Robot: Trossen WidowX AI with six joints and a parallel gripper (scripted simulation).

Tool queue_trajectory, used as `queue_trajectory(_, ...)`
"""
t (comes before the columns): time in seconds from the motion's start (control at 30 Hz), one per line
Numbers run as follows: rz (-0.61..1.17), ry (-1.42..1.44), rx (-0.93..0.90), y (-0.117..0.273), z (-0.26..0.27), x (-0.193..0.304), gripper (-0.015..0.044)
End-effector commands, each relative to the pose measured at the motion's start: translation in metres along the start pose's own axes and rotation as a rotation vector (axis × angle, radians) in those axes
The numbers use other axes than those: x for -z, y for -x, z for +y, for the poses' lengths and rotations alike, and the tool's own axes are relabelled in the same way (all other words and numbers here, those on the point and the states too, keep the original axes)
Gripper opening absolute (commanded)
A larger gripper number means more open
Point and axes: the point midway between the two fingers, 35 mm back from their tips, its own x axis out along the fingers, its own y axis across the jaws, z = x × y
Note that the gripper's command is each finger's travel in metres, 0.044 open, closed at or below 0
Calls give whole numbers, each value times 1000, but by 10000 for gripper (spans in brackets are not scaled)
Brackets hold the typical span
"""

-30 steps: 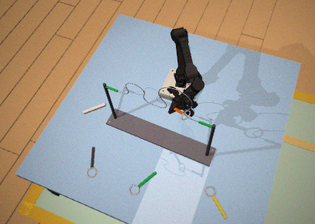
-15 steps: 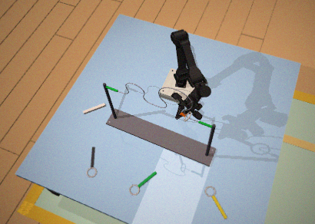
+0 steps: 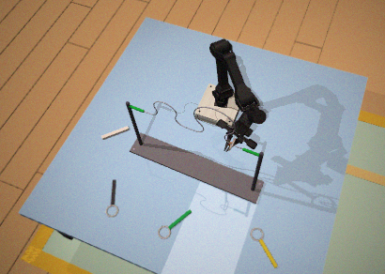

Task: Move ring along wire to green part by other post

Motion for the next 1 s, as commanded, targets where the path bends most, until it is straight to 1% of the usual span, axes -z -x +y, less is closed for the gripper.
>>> queue_trajectory(0.0,16,-66,-32,1,15,1,-150)
queue_trajectory(0.37,29,-172,-80,6,39,-3,-150)
queue_trajectory(0.97,33,-210,-98,11,61,-8,-150)
